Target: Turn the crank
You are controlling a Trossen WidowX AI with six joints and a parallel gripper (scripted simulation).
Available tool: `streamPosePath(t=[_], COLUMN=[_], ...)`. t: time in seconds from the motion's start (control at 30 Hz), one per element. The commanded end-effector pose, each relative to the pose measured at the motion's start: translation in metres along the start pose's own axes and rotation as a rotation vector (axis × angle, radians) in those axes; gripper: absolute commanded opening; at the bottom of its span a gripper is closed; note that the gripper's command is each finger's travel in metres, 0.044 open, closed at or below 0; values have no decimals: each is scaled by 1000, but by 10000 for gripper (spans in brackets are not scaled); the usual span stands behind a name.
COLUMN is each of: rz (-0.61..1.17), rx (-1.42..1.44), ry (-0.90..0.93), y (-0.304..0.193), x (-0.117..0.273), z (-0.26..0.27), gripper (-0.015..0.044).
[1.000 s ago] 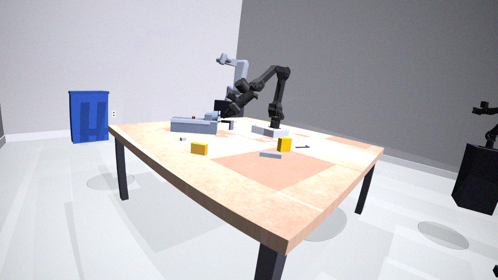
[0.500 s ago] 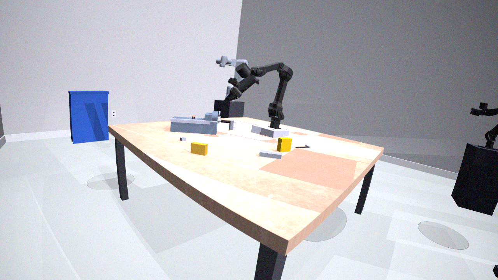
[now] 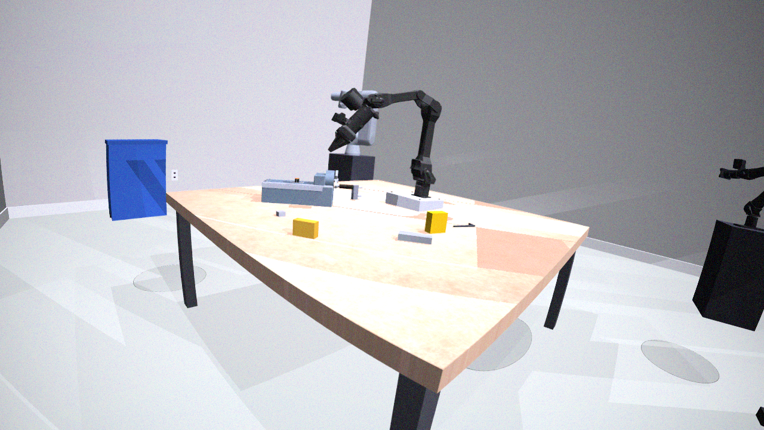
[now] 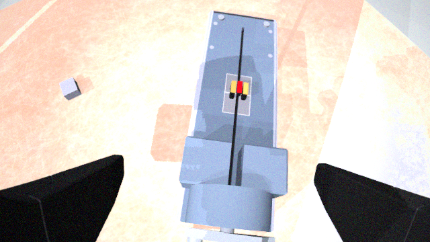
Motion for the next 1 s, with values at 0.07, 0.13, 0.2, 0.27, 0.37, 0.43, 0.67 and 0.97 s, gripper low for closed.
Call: streamPosePath(t=[0.07,0.13,0.2,0.27,0.37,0.43,0.67,0.97], rz=[26,34,39,41,42,42,42,42], rx=[26,34,43,50,53,53,53,53], ry=[54,76,98,118,126,126,126,126], y=[27,36,44,51,53,49,22,22], x=[-17,-25,-32,-38,-41,-48,-82,-82], z=[-23,-34,-44,-55,-59,-59,-57,-57], gripper=[440,440,440,440,440,440,440,440])
Point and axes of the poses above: the point midway between the two fingers, 35 mm back from their tips, its own x axis back along the fingers, its own z axis across the jaws, y = z × x, the point moved 10 cm from there along x, back along the fingers, and after that the axes turned 5 degrees about x, right-handed, at the moved point
